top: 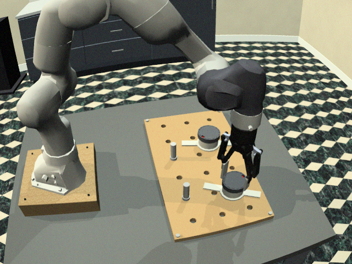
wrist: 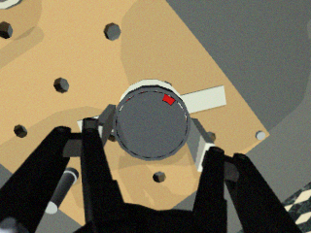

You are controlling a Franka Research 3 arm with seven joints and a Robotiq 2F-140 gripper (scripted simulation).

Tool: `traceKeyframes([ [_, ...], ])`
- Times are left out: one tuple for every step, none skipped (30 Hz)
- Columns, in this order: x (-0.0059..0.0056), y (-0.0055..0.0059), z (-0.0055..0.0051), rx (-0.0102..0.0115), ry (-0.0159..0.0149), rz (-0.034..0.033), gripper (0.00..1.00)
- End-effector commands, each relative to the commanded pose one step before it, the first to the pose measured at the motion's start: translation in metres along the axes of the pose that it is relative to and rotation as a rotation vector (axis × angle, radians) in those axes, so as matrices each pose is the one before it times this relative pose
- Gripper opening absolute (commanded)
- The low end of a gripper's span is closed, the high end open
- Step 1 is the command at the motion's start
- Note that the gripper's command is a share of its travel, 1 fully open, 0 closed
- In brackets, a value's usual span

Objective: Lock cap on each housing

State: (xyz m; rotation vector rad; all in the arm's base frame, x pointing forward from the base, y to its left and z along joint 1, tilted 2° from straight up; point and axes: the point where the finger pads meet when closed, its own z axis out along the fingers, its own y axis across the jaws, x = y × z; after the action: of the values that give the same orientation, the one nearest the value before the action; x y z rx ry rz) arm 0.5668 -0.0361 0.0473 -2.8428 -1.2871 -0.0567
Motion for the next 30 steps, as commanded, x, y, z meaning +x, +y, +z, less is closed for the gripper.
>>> traceKeyframes([
  [0.00484,-0.00756,0.00168,0.00262,0.00066,0.01660,0.10],
  [0.00000,0.00000,0.00000,0.00000,0.00000,0.00000,0.10],
  [0.00000,0.00000,0.00000,0.00000,0.00000,0.00000,0.10],
  [0.00104,-0.00142,0.00000,0.00000,0.00000,0.00000,0.10],
  [0.00105,-0.00143,0.00000,0.00000,0.00000,0.00000,0.10],
  [0.00107,-0.00144,0.00000,0.00000,0.00000,0.00000,0.10],
  [0.00107,-0.00146,0.00000,0.00000,0.00000,0.00000,0.10],
  [0.00108,-0.00147,0.00000,0.00000,0.00000,0.00000,0.10],
  [0.00109,-0.00147,0.00000,0.00000,0.00000,0.00000,0.10],
  [0.00109,-0.00149,0.00000,0.00000,0.00000,0.00000,0.10],
  [0.00110,-0.00149,0.00000,0.00000,0.00000,0.00000,0.10],
  [0.00110,-0.00150,0.00000,0.00000,0.00000,0.00000,0.10],
  [0.00110,-0.00151,0.00000,0.00000,0.00000,0.00000,0.10],
  [0.00111,-0.00151,0.00000,0.00000,0.00000,0.00000,0.10],
  [0.00111,-0.00151,0.00000,0.00000,0.00000,0.00000,0.10],
  [0.00111,-0.00151,0.00000,0.00000,0.00000,0.00000,0.10],
  [0.00112,-0.00151,0.00000,0.00000,0.00000,0.00000,0.10],
  [0.00111,-0.00151,0.00000,0.00000,0.00000,0.00000,0.10],
  [0.00000,0.00000,0.00000,0.00000,0.00000,0.00000,0.10],
  [0.00000,0.00000,0.00000,0.00000,0.00000,0.00000,0.10],
  [0.00112,-0.00151,0.00000,0.00000,0.00000,0.00000,0.10],
  [0.00111,-0.00151,0.00000,0.00000,0.00000,0.00000,0.10],
  [0.00110,-0.00151,0.00000,0.00000,0.00000,0.00000,0.10],
  [0.00111,-0.00150,0.00000,0.00000,0.00000,0.00000,0.10],
  [0.00110,-0.00149,0.00000,0.00000,0.00000,0.00000,0.10],
  [0.00109,-0.00148,0.00000,0.00000,0.00000,0.00000,0.10],
  [0.00109,-0.00147,0.00000,0.00000,0.00000,0.00000,0.10],
  [0.00108,-0.00147,0.00000,0.00000,0.00000,0.00000,0.10],
  [0.00107,-0.00145,0.00000,0.00000,0.00000,0.00000,0.10],
  [0.00106,-0.00144,0.00000,0.00000,0.00000,0.00000,0.10],
])
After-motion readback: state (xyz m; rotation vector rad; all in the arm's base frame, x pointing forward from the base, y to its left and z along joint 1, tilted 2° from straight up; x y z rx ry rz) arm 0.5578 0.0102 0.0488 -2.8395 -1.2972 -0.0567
